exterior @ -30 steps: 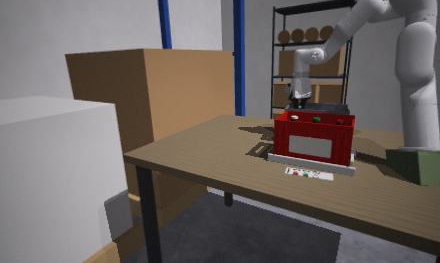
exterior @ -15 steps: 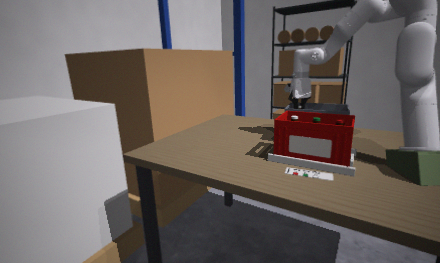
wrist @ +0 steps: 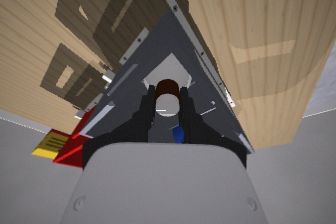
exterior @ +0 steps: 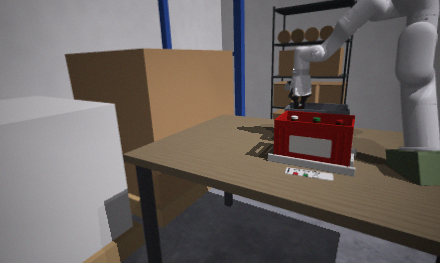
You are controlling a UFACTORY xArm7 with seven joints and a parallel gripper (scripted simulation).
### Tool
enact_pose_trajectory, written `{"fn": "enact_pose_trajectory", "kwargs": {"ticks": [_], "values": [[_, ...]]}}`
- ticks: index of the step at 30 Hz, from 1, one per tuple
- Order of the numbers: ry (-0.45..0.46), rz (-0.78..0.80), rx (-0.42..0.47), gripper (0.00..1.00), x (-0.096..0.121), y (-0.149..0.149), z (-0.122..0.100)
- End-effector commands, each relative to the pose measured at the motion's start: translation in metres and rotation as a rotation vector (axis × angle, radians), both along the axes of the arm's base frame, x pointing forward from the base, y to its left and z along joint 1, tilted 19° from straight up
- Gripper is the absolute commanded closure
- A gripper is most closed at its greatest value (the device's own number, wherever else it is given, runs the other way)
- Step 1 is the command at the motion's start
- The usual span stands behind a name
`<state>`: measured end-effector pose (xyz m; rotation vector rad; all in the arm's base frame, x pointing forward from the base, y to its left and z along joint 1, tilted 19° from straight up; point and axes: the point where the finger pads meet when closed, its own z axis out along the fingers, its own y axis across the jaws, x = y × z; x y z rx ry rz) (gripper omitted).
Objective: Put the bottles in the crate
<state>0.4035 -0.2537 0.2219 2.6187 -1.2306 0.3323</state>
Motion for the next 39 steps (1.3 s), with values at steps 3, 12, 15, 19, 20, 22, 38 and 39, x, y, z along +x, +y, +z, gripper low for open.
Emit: {"fn": "enact_pose_trajectory", "kwargs": {"ticks": [3,12,15,19,20,22,38,39], "values": [[-0.005,0.001,-0.002,1.00,0.000,0.003,0.013],[-0.005,0.001,-0.002,1.00,-0.001,0.007,0.025],[-0.005,0.001,-0.002,1.00,-0.002,0.008,0.029],[-0.005,0.001,-0.002,1.00,-0.002,0.010,0.036],[-0.005,0.001,-0.002,1.00,-0.003,0.011,0.037],[-0.005,0.001,-0.002,1.00,-0.003,0.012,0.040],[-0.005,0.001,-0.002,1.00,-0.006,0.019,0.063],[-0.005,0.001,-0.002,1.00,-0.006,0.020,0.064]]}}
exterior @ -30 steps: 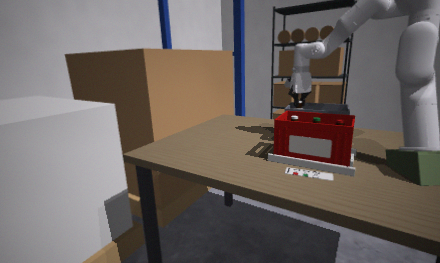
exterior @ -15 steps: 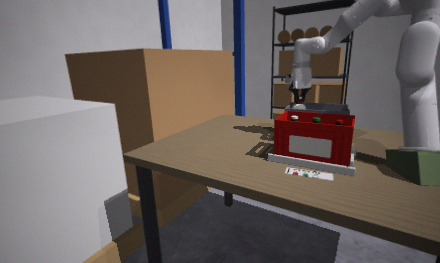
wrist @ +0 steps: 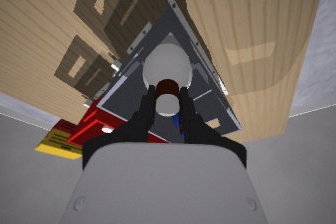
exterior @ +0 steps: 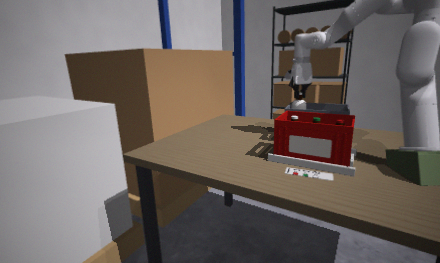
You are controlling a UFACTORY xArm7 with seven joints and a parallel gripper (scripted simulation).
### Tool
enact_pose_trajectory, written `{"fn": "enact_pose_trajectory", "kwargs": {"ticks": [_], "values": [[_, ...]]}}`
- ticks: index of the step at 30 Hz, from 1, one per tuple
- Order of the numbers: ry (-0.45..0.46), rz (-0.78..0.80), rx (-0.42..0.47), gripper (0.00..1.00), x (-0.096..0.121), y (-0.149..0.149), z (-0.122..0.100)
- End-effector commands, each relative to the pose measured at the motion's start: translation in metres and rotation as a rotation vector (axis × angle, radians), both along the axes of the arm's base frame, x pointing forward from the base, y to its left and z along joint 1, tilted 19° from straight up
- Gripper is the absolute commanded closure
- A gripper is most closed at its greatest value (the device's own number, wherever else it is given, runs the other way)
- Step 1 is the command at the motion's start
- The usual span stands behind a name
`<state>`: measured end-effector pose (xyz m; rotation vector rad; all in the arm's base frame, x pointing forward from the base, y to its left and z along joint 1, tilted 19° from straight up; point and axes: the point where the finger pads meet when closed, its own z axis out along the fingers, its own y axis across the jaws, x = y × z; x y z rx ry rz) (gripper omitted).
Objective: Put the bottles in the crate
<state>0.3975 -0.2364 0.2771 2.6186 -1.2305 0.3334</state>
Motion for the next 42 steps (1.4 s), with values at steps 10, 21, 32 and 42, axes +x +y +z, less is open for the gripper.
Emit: {"fn": "enact_pose_trajectory", "kwargs": {"ticks": [10,21,32,42], "values": [[-0.004,0.001,-0.002,1.00,-0.001,0.006,0.022],[-0.004,0.001,-0.002,1.00,-0.003,0.011,0.037],[-0.004,0.001,-0.002,1.00,-0.005,0.016,0.053],[-0.004,0.001,-0.002,1.00,-0.006,0.020,0.066]]}}
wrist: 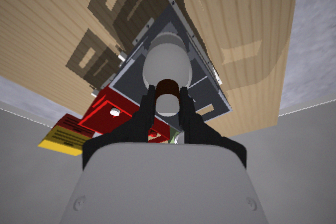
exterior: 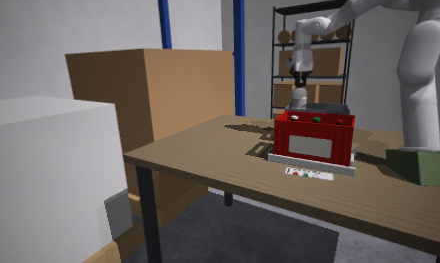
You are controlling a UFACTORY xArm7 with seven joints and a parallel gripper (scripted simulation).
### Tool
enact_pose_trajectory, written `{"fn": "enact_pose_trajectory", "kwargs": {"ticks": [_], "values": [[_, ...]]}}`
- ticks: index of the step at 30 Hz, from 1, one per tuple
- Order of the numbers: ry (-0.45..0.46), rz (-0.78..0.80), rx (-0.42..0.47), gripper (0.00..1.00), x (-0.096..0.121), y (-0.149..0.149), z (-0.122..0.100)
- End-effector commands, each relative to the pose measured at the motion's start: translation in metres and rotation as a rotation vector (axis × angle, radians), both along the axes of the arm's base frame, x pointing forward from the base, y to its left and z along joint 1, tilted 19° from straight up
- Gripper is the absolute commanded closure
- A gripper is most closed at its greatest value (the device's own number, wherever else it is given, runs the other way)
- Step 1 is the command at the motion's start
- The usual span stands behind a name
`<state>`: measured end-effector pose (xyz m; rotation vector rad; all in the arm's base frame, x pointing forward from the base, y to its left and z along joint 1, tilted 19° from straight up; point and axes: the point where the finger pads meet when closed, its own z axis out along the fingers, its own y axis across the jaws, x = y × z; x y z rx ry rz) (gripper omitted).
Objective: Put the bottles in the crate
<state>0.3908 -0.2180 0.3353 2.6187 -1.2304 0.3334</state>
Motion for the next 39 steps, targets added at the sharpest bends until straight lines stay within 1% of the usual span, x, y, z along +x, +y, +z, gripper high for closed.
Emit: {"fn": "enact_pose_trajectory", "kwargs": {"ticks": [1,27,39], "values": [[-0.004,0.001,-0.002,1.00,0.000,0.002,0.009],[-0.004,0.001,-0.002,1.00,-0.004,0.014,0.047],[-0.004,0.001,-0.002,1.00,-0.005,0.016,0.047]]}}
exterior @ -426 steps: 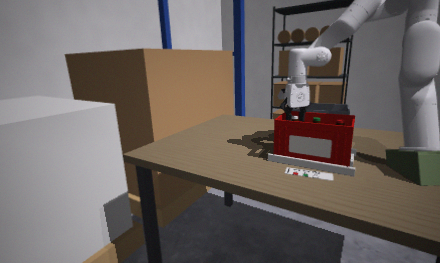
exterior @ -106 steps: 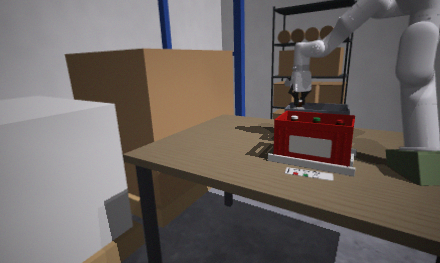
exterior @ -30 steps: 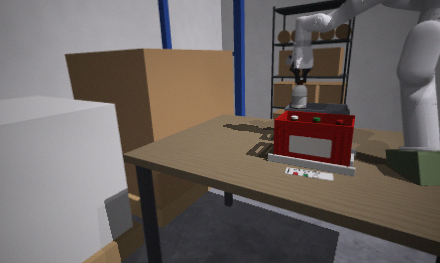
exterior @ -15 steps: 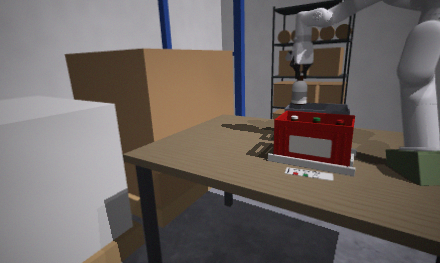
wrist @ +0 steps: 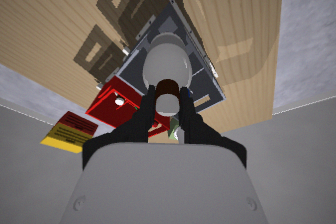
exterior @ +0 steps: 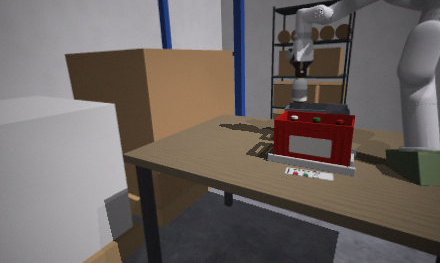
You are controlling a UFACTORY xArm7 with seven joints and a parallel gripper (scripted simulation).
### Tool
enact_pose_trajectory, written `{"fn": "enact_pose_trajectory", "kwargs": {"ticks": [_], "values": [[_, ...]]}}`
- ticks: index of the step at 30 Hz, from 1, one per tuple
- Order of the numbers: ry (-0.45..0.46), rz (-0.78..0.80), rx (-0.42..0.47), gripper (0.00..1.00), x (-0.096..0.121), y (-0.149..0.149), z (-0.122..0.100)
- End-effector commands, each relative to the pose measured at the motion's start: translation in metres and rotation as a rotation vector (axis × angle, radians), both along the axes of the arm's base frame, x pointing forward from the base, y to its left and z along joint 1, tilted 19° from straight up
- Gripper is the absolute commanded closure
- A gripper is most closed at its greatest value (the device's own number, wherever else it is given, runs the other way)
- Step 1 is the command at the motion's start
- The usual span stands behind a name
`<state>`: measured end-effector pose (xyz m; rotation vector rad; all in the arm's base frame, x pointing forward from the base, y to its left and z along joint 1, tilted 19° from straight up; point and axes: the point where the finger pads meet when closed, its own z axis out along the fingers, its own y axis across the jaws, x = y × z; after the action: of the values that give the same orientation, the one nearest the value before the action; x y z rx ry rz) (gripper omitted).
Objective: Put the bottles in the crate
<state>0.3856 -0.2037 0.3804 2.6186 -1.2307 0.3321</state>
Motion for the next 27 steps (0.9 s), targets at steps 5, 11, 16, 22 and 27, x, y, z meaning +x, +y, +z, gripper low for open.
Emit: {"fn": "enact_pose_trajectory", "kwargs": {"ticks": [5,11,16,22,27], "values": [[-0.005,0.001,-0.002,1.00,-0.004,0.011,-0.001],[-0.005,0.001,-0.002,1.00,-0.007,0.018,-0.004],[-0.005,0.001,-0.002,1.00,-0.010,0.026,-0.007],[-0.005,0.001,-0.002,1.00,-0.015,0.037,-0.011],[-0.005,0.001,-0.002,1.00,-0.017,0.042,-0.013]]}}
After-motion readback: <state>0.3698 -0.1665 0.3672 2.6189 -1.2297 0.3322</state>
